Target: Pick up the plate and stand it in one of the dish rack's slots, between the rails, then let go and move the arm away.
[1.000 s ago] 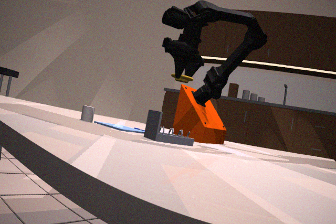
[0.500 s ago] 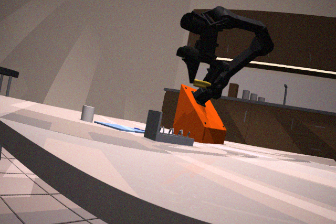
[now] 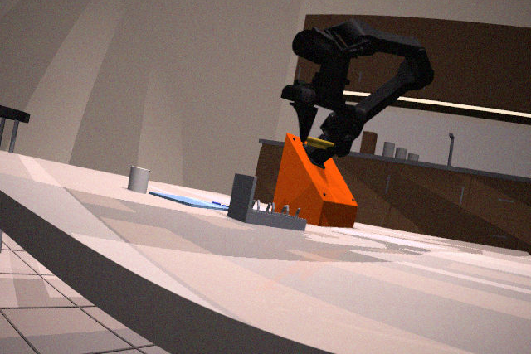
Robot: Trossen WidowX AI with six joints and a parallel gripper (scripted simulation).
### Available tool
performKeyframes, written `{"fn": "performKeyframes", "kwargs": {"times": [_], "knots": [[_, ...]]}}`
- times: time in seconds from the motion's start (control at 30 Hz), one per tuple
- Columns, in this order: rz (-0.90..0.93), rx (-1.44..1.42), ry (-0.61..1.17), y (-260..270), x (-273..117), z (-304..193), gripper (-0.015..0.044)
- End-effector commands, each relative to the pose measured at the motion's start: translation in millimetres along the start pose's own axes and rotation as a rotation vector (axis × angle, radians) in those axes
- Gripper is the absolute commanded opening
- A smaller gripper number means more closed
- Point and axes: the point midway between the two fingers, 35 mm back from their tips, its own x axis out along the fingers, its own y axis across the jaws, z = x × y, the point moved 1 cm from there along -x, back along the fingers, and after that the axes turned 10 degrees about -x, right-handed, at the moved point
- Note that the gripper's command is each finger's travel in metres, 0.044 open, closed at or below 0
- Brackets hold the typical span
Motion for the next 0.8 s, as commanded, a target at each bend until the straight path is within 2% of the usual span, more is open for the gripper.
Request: {"fn": "performKeyframes", "kwargs": {"times": [0.0, 0.77], "knots": [[-0.025, -0.038, -0.078, -1.4, 12.5, 5.6, 0.0], [-0.041, -0.316, -0.575, 2.5, 70.4, 34.8, 0.0]]}}
